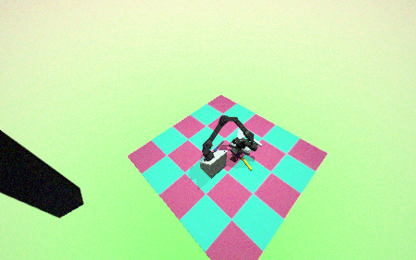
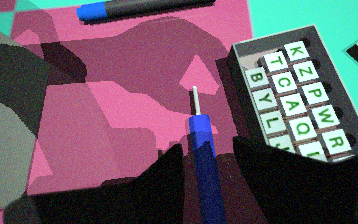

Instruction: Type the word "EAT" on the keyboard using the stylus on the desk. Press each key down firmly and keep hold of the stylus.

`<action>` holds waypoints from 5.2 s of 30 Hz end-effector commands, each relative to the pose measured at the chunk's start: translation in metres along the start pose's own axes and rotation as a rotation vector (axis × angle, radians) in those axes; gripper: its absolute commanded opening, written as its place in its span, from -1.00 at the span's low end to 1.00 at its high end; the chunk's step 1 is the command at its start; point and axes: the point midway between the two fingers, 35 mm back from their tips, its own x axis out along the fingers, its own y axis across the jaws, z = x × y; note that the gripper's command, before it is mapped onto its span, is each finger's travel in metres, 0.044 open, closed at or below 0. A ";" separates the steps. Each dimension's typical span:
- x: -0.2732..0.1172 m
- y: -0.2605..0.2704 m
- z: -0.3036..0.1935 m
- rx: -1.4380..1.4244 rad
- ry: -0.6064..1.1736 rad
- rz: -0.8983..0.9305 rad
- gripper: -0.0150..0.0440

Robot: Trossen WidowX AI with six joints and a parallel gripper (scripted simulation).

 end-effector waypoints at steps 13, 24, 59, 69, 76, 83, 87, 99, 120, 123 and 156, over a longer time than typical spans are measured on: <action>0.012 0.000 -0.006 0.005 -0.003 -0.002 0.02; 0.019 0.001 -0.010 0.005 -0.004 -0.002 0.02; 0.035 0.001 -0.019 0.000 -0.002 0.000 -0.45; 0.032 0.001 -0.018 0.001 -0.001 0.000 -0.49; -0.003 0.000 0.002 0.001 0.001 -0.001 -0.49; -0.007 -0.001 0.002 0.014 0.015 0.008 -0.49; -0.005 0.000 -0.002 0.076 0.103 0.133 -0.49; -0.014 -0.013 -0.015 0.256 0.503 0.399 -0.49; -0.056 -0.096 0.004 0.441 1.399 0.233 -0.49; -0.062 -0.111 0.013 0.448 1.509 0.142 -0.49; -0.032 -0.113 -0.002 0.450 1.532 0.119 -0.49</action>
